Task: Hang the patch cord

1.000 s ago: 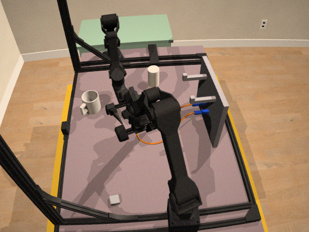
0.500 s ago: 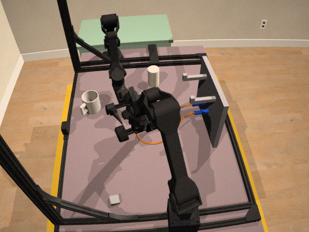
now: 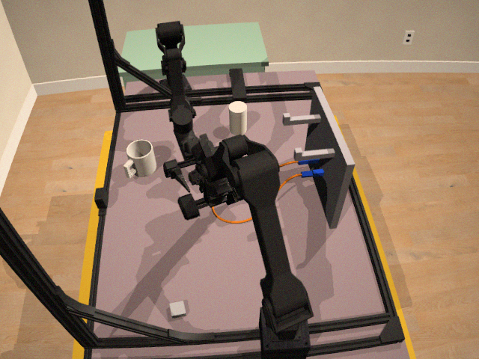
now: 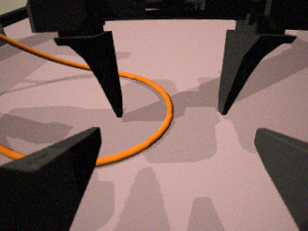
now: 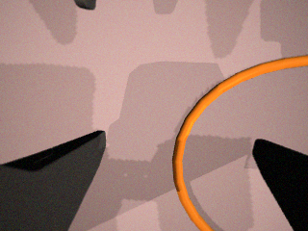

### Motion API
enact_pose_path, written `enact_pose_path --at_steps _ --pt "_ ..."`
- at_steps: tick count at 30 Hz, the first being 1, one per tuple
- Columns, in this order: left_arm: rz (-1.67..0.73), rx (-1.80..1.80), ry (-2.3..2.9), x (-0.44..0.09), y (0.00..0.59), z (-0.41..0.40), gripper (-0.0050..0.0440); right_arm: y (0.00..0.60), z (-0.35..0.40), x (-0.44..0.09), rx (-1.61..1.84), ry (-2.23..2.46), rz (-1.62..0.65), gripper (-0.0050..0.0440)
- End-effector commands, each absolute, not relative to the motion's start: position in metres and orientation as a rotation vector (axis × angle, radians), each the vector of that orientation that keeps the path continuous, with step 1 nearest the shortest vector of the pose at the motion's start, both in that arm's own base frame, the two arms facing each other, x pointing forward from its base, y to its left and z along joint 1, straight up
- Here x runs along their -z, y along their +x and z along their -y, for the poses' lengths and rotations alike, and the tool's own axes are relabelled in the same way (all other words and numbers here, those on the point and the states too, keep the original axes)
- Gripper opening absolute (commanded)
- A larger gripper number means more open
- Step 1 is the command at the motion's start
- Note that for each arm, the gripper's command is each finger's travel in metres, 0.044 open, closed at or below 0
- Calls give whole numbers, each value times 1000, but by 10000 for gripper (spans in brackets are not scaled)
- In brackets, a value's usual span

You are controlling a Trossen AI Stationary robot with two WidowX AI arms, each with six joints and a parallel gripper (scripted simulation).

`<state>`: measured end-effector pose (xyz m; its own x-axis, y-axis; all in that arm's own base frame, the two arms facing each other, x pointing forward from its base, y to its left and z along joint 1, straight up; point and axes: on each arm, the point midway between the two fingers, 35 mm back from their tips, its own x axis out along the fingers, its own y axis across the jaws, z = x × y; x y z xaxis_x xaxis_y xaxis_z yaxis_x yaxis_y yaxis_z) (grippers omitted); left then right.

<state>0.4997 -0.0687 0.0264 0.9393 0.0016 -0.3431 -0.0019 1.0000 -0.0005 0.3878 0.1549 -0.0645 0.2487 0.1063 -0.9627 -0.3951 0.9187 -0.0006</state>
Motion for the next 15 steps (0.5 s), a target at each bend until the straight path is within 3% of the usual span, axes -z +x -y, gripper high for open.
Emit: enact_pose_path --at_steps 1,15 --pt "-326 1 -4 -37 503 70 440 392 -157 59 -350 -261 -1259 440" --pt "-327 2 -3 -36 502 70 440 390 -156 67 -350 -263 -1267 440"
